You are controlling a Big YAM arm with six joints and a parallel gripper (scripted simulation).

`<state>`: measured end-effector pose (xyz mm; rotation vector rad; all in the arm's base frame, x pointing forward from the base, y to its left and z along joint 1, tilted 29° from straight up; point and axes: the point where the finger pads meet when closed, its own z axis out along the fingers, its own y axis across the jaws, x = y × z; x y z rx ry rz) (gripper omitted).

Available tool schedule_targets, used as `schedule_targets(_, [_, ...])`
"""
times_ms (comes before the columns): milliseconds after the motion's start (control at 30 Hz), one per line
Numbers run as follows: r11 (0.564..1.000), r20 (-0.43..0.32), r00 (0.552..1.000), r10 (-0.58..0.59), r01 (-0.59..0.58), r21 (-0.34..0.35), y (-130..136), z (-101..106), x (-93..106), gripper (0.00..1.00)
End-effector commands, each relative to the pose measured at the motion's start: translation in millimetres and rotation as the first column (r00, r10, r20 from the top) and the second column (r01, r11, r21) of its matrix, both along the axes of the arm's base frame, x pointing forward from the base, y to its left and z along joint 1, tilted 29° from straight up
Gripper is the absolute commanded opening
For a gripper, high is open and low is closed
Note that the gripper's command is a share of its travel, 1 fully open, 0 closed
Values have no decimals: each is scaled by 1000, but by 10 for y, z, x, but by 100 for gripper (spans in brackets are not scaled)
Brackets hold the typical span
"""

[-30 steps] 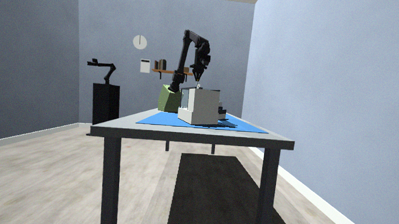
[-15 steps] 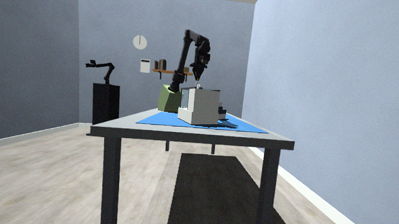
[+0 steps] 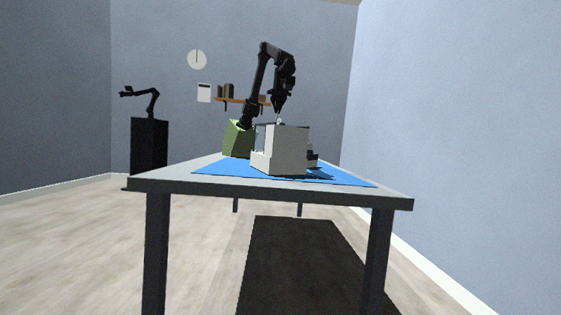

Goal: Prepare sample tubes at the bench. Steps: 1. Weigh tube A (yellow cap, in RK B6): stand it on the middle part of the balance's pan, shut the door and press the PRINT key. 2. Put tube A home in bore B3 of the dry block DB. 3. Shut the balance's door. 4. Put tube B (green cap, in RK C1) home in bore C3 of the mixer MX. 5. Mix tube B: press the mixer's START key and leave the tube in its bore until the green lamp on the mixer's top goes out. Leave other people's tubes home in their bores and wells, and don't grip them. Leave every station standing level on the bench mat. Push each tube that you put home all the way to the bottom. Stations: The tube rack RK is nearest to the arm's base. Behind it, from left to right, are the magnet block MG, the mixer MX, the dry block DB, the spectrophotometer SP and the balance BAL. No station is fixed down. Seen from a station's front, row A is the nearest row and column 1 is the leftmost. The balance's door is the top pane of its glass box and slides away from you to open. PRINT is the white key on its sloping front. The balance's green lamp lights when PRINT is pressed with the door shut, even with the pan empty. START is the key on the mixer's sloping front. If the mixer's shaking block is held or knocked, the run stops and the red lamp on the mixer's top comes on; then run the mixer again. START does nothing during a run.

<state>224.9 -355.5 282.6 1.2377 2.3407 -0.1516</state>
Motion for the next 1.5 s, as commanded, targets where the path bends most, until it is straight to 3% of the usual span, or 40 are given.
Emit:
schedule_targets(0, [1000, 5, 1000, -1, 1, 1, 90, 52, 16, 9])
schedule_targets(67, [1000, 15, 1000, -3, 4, -24, -29, 147, 26, 9])
schedule_targets(333, [1000, 15, 1000, -3, 4, -24, -29, 147, 26, 9])
schedule_targets(367, [1000, 6, 1000, -1, 1, 1, 28, -11, 53, 9])
schedule_targets(433, [1000, 1, 1000, -2, 2, 9, -13, -97, 84, 9])
schedule_targets(1467, [1000, 1, 1000, -2, 2, 10, -144, -497, 246, 9])
